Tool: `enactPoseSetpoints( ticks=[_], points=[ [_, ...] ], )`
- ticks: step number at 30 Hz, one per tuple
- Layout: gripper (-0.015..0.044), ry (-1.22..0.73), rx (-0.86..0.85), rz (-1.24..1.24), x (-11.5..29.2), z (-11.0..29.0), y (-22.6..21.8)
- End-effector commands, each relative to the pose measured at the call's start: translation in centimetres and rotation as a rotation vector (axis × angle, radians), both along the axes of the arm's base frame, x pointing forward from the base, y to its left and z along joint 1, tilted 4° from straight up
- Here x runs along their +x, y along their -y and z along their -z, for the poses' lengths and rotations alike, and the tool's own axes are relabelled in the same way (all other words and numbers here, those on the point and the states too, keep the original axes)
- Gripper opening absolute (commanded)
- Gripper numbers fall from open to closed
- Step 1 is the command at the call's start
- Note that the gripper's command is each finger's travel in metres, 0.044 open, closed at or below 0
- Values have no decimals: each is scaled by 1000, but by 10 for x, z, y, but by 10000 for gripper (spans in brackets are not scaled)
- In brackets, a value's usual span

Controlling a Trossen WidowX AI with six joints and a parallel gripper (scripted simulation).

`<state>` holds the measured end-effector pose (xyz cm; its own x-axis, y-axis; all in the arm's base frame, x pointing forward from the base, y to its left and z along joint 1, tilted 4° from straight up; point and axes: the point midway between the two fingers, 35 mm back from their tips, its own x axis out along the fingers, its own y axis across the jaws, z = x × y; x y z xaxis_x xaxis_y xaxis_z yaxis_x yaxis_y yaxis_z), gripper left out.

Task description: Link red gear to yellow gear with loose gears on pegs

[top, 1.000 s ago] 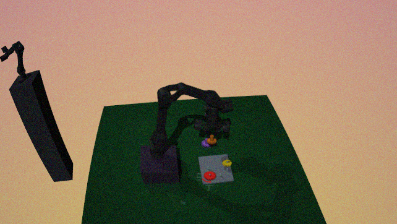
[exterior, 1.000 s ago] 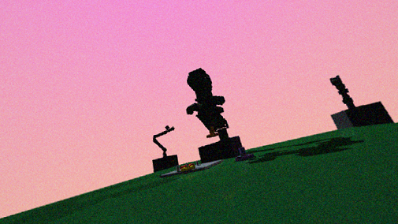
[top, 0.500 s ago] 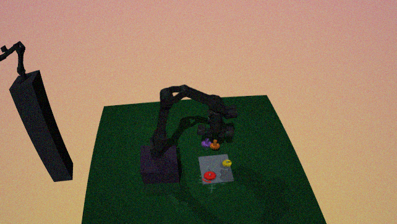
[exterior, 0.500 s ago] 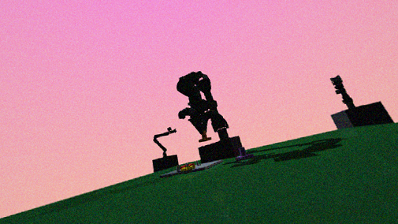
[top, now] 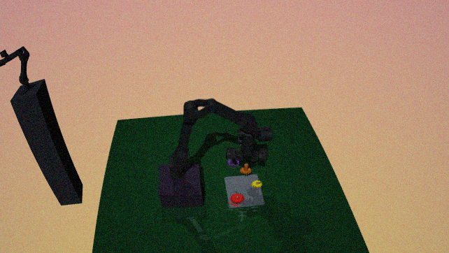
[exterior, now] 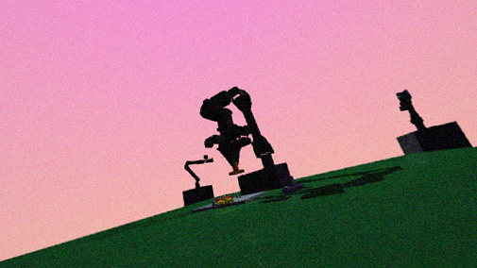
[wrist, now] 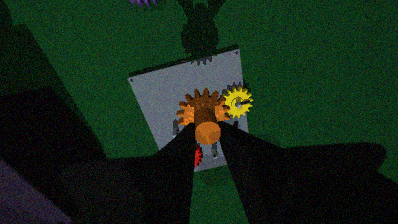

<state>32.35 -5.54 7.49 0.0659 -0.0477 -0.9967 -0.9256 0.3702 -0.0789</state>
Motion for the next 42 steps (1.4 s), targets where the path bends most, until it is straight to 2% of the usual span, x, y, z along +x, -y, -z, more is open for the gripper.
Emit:
enactPoseSetpoints(
  ticks=[1, 42],
  points=[
    [0, 0, 3, -4, 1, 3, 8],
    [0, 2, -8, -21, -15, 24, 110]
  ],
)
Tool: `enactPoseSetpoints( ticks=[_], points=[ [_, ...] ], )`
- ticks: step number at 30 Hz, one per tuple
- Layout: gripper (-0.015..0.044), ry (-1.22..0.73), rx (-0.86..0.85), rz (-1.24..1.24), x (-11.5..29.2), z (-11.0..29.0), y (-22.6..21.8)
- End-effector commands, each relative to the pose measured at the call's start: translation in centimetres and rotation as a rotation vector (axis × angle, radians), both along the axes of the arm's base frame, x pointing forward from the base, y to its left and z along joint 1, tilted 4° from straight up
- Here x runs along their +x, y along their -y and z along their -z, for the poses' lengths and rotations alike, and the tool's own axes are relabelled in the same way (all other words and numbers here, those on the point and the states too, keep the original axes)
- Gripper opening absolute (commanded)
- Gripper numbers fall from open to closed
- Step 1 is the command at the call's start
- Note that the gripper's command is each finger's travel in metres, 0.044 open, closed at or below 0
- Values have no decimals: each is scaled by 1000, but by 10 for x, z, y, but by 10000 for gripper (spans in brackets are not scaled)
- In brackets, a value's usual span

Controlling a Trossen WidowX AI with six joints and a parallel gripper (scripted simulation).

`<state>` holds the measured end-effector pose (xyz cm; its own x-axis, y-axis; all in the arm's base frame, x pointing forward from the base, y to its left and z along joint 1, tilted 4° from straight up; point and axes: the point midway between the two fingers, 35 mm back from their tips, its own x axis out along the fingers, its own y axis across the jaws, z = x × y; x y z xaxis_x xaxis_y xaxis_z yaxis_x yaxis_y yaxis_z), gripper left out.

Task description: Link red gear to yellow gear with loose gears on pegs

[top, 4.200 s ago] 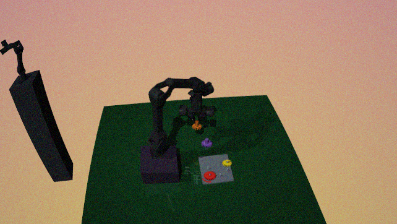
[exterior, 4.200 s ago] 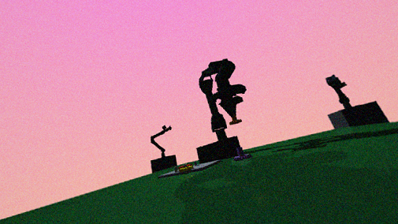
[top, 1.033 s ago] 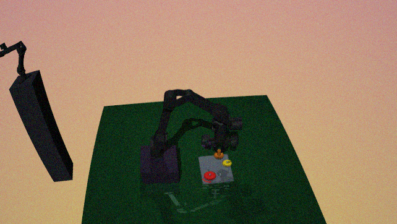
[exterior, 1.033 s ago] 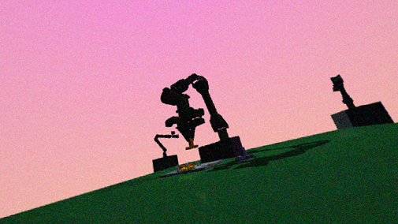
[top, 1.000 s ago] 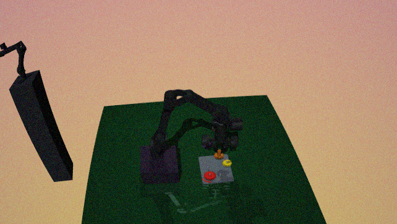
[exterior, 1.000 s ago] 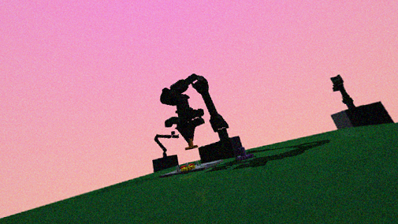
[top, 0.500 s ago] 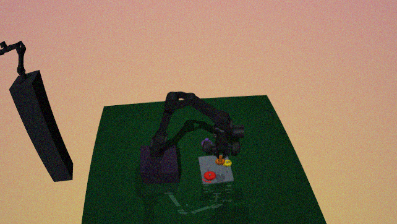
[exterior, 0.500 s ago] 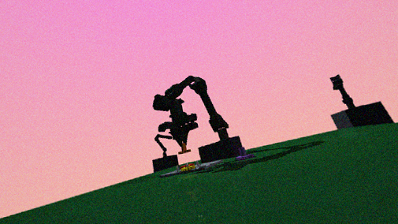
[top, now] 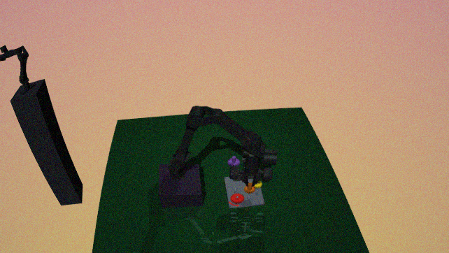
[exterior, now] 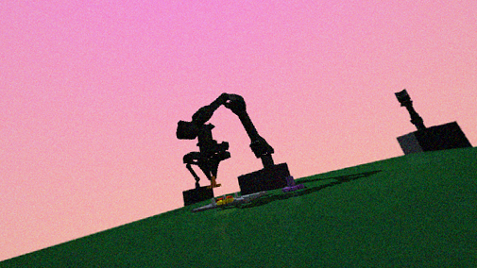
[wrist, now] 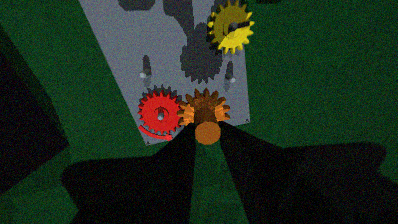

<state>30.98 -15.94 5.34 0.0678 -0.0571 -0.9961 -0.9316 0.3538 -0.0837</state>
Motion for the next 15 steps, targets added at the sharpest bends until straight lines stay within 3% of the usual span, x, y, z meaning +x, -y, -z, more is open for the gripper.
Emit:
enactPoseSetpoints(
  ticks=[1, 15],
  points=[
    [0, 1, 3, -4, -2, 3, 9],
    [0, 1, 2, -5, -4, 2, 13]
  ],
)
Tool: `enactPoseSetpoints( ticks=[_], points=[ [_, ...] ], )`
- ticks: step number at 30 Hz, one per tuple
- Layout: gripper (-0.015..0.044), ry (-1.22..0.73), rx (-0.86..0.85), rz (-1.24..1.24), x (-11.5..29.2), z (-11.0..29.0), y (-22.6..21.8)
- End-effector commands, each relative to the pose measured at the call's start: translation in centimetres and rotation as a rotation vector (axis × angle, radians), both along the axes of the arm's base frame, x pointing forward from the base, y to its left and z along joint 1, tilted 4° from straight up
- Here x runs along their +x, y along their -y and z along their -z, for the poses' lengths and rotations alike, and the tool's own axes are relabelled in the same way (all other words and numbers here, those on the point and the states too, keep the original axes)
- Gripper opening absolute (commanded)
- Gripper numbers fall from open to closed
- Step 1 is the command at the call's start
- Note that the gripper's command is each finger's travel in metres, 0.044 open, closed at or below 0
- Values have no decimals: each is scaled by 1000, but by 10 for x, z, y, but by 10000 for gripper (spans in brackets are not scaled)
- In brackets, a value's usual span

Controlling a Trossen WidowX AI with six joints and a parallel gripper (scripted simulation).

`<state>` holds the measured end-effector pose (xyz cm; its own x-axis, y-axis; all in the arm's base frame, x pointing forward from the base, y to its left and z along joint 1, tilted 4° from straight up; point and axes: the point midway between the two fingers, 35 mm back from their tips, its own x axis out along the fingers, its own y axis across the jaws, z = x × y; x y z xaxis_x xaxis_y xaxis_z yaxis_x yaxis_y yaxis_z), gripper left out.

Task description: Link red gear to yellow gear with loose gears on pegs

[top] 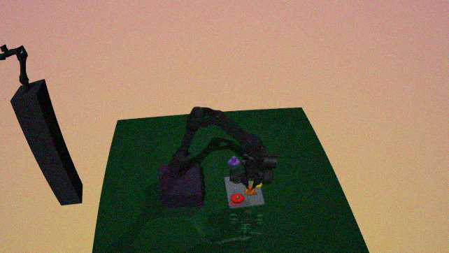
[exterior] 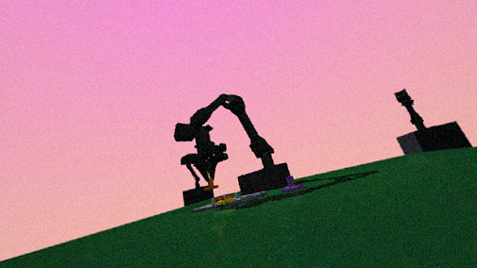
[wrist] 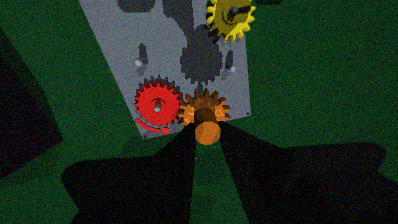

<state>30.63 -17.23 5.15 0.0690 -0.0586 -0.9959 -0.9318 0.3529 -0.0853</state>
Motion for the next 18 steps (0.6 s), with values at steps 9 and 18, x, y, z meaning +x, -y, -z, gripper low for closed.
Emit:
enactPoseSetpoints(
  ticks=[9, 18],
  points=[
    [0, 0, 4, -4, 0, 0, 0],
    [0, -5, -2, -86, 1, 7, 0]
  ],
)
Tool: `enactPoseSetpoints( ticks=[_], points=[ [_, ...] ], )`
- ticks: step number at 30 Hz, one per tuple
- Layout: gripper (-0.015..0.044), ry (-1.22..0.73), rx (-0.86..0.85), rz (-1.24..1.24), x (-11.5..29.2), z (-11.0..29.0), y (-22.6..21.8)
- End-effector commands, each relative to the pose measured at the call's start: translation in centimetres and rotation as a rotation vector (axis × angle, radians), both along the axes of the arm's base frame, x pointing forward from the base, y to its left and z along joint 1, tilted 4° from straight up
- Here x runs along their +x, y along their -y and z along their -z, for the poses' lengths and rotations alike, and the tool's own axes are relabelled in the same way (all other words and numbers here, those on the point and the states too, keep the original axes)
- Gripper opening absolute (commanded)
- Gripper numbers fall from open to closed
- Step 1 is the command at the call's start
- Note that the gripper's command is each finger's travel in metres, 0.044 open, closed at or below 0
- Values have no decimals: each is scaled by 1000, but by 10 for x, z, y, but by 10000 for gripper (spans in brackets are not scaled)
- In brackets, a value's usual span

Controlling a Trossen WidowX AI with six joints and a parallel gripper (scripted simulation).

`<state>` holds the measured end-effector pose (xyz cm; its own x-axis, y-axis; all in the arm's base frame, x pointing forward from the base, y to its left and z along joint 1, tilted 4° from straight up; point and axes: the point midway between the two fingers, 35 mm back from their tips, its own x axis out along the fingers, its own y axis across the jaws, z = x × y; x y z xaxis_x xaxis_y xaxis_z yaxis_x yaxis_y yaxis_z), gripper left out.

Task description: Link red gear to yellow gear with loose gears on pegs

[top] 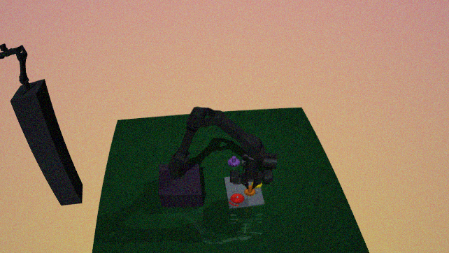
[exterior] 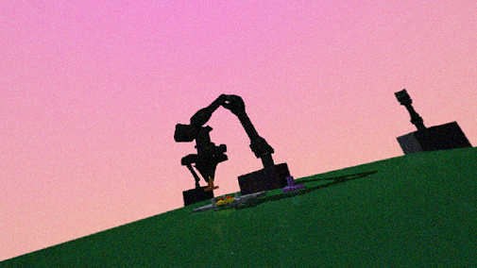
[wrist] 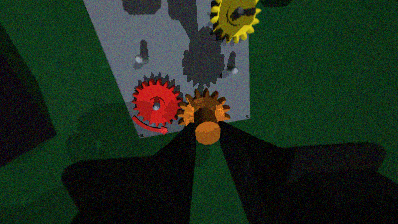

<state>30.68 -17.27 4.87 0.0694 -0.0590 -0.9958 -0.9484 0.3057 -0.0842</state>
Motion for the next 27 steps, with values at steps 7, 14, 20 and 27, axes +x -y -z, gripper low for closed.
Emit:
enactPoseSetpoints(
  ticks=[7, 14, 20, 27],
  points=[
    [0, -7, -4, -119, 0, 15, 0],
    [0, -5, -1, -87, 1, 24, 1],
    [0, 1, 6, 23, 2, 34, 1],
    [0, 10, 17, 172, 2, 40, 1]
  ],
)
